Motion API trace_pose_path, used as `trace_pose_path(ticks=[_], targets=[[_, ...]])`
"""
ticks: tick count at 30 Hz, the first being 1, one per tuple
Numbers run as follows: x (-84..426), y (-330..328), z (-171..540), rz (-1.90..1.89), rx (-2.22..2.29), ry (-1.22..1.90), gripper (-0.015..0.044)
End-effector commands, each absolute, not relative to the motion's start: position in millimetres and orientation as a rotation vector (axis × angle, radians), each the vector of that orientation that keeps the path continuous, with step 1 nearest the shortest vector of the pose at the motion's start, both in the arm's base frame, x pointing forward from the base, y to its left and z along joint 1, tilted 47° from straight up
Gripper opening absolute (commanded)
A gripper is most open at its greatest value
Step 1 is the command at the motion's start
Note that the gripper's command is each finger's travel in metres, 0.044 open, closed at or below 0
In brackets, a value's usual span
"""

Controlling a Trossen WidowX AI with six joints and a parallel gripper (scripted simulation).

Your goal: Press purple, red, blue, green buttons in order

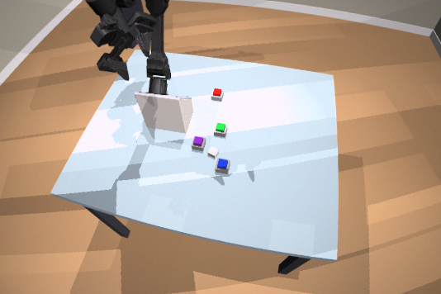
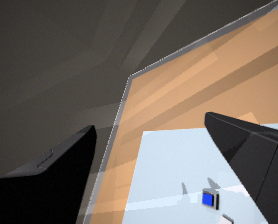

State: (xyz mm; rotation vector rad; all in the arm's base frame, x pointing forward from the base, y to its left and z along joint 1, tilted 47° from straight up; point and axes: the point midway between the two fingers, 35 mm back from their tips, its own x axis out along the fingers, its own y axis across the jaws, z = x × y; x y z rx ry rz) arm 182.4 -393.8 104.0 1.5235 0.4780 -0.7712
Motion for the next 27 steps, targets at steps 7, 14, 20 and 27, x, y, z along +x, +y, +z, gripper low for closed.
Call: trace_pose_path(ticks=[7, 14, 20, 27], targets=[[253.4, -248.6, 0.5, -0.278, 1.133, 1.072, 0.04], [246.8, -123.8, -51.5, 0.233, 0.79, 1.387, 0.04], [204.2, -35.4, -73.1, 0.705, 0.52, 1.541, 0.04], [195.1, -23.6, -74.8, 0.781, 0.481, 1.557, 0.04]])
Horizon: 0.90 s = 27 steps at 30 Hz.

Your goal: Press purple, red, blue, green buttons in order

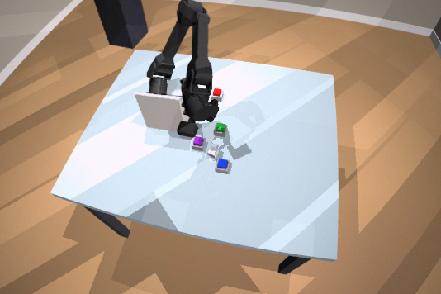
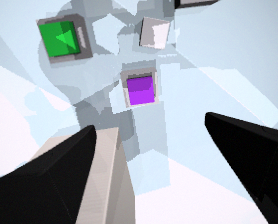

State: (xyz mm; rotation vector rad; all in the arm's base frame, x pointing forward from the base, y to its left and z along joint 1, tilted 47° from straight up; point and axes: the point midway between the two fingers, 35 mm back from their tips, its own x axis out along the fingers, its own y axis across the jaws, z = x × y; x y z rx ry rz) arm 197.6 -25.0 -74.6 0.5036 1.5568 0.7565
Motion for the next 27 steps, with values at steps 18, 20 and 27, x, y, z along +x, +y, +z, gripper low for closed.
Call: trace_pose_path(ticks=[18, 20, 27], targets=[[185.8, 20.7, -117.4, 0.784, 0.483, 1.556, 0.002], [185.8, 20.7, -117.4, 0.784, 0.483, 1.556, 0.002], [185.4, 23.7, -120.4, 0.784, 0.483, 1.556, 0.002]])
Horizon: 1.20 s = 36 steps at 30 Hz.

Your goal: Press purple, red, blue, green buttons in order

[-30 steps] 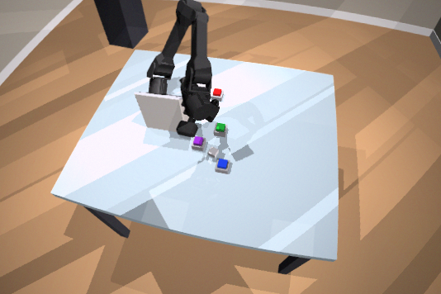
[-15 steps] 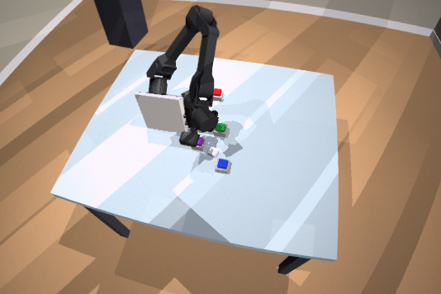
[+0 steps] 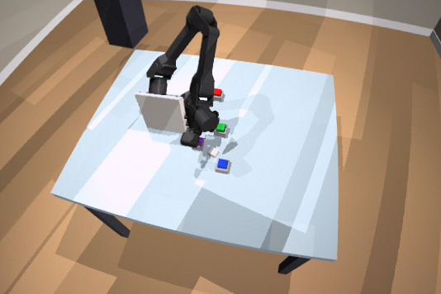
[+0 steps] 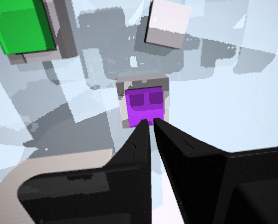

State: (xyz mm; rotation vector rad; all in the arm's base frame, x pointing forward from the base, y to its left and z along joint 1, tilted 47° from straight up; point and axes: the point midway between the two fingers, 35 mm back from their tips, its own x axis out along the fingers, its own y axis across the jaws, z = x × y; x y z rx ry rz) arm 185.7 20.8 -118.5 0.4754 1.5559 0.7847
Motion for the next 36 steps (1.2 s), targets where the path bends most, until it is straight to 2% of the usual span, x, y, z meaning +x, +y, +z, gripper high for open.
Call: trace_pose_path(ticks=[1, 36], targets=[[185.2, 24.9, -121.6, 0.784, 0.483, 1.556, 0.002], [180.7, 44.4, -139.8, 0.785, 0.484, 1.555, 0.002]])
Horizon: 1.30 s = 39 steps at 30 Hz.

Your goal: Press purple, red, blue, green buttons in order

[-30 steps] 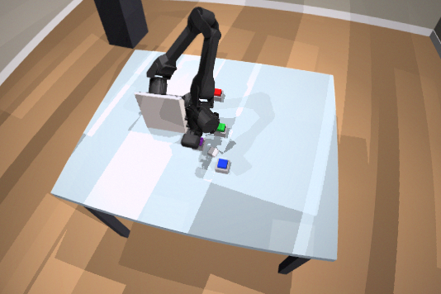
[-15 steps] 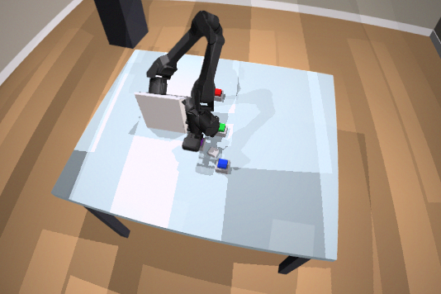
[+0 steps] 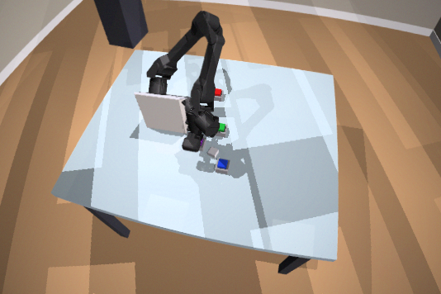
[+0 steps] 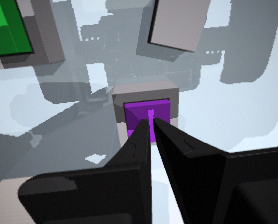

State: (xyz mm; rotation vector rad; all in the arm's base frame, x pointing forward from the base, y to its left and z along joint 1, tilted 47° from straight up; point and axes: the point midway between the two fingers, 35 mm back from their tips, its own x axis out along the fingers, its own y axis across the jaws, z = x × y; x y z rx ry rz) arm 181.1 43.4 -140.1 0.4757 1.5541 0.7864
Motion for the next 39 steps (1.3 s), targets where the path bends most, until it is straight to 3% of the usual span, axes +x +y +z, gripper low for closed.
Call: trace_pose_path(ticks=[1, 20, 30, 39], targets=[[180.7, 44.4, -139.8, 0.785, 0.484, 1.555, 0.002], [196.4, -22.5, -73.2, 0.779, 0.479, 1.558, 0.002], [230.2, 67.3, 23.4, 0.705, 0.436, 1.559, 0.002], [179.4, 160.2, 117.2, 0.782, 0.486, 1.553, 0.002]])
